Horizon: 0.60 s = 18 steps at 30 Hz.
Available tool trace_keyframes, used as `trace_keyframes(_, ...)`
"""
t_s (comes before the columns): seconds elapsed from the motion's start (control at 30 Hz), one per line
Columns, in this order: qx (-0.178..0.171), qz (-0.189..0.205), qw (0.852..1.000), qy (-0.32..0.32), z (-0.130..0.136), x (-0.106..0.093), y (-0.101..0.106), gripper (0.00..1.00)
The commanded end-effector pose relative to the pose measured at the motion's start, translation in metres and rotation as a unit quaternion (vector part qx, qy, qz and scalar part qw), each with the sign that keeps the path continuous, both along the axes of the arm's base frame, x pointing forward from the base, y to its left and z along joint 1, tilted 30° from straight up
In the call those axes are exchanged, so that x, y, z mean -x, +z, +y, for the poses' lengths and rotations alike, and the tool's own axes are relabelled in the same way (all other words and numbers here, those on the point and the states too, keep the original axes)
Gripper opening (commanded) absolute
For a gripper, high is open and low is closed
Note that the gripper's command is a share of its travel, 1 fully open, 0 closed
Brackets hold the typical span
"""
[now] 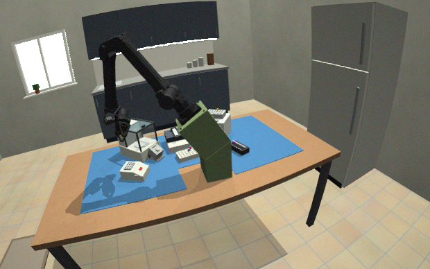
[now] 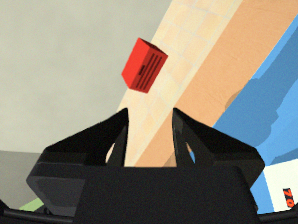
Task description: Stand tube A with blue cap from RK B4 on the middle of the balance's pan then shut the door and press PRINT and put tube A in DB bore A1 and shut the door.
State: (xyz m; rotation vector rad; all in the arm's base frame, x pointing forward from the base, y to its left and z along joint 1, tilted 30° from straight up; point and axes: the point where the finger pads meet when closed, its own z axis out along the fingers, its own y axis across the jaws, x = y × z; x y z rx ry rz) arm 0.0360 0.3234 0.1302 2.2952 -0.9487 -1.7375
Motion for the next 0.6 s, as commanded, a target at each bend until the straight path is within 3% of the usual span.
trace_keyframes(0.0, -0.001, 0.001, 1.0, 0.002, 0.0, -0.001, 0.002, 0.36)
trace_keyframes(0.03, 0.016, 0.014, 1.0, -0.015, -0.003, -0.012, -0.004, 0.3)
trace_keyframes(0.1, 0.035, 0.028, 0.998, -0.04, -0.006, -0.026, -0.009, 0.3)
trace_keyframes(0.17, 0.035, 0.028, 0.998, -0.04, -0.006, -0.026, -0.009, 0.3)
trace_keyframes(0.27, 0.067, 0.049, 0.993, -0.081, -0.012, -0.05, -0.011, 0.3)
trace_keyframes(0.33, 0.078, 0.061, 0.989, -0.108, -0.015, -0.047, -0.017, 0.3)
trace_keyframes(0.43, 0.111, 0.086, 0.98, -0.144, -0.021, -0.07, -0.016, 0.3)
trace_keyframes(0.53, 0.114, 0.09, 0.972, -0.182, -0.022, -0.069, -0.011, 0.3)
trace_keyframes(0.57, 0.123, 0.097, 0.968, -0.195, -0.024, -0.077, -0.012, 0.3)
